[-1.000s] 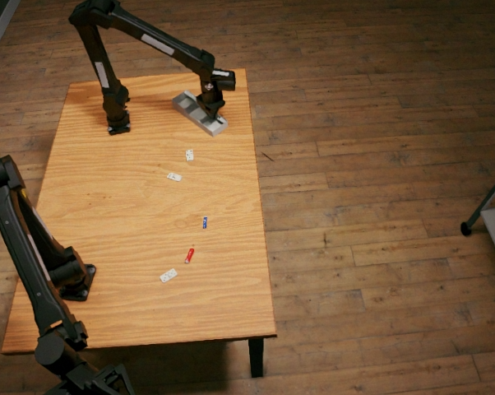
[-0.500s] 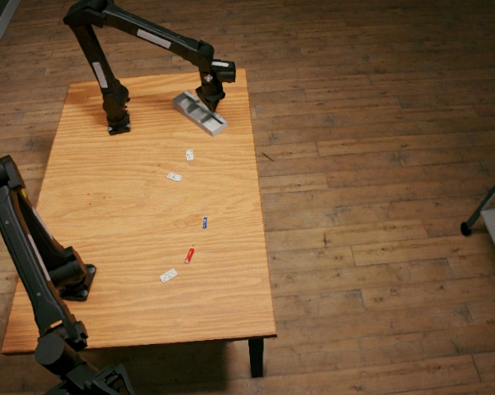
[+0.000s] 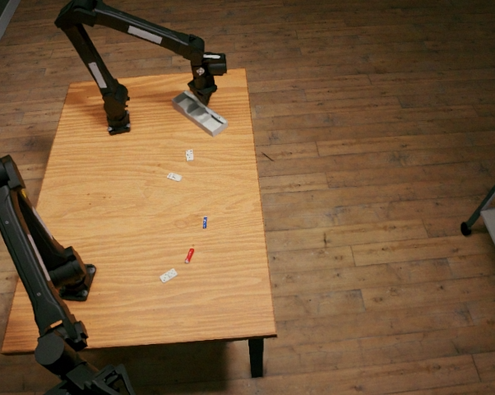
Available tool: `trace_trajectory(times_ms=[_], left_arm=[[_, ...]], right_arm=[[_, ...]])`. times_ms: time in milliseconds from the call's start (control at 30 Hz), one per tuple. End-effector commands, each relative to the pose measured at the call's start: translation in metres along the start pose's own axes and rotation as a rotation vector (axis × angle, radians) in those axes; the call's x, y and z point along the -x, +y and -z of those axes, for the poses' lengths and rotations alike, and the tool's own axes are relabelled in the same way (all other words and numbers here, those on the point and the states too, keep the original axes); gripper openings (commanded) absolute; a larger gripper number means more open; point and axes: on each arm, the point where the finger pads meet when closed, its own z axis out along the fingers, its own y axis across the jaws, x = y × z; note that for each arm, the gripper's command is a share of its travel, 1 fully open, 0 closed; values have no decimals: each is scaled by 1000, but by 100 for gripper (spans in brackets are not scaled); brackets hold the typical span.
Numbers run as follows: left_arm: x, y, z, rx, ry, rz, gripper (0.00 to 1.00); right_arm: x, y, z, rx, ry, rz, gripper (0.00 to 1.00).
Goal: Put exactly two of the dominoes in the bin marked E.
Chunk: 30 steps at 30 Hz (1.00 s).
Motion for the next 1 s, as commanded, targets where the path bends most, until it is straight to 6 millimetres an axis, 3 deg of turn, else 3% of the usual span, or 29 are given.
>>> trace_trajectory(times_ms=[0, 100, 167, 200, 233, 967], left_arm=[[1, 17, -2, -2, -1, -28, 9], [1, 32, -2, 0, 0, -28, 9], [1, 32, -2, 0, 0, -28, 9], [-1, 39, -12, 22, 24, -28, 9], [1, 42, -3, 1, 0, -28, 9], [-3, 41, -53, 17, 19, -36, 9]], right_arm=[[10, 6, -1, 10, -16, 10, 100], [10, 6, -1, 10, -16, 10, 100], [10, 6, -1, 10, -16, 10, 100], [10, 6, -1, 10, -16, 10, 100], [10, 6, -1, 10, -16, 10, 100], [10, 6, -1, 10, -16, 10, 100]])
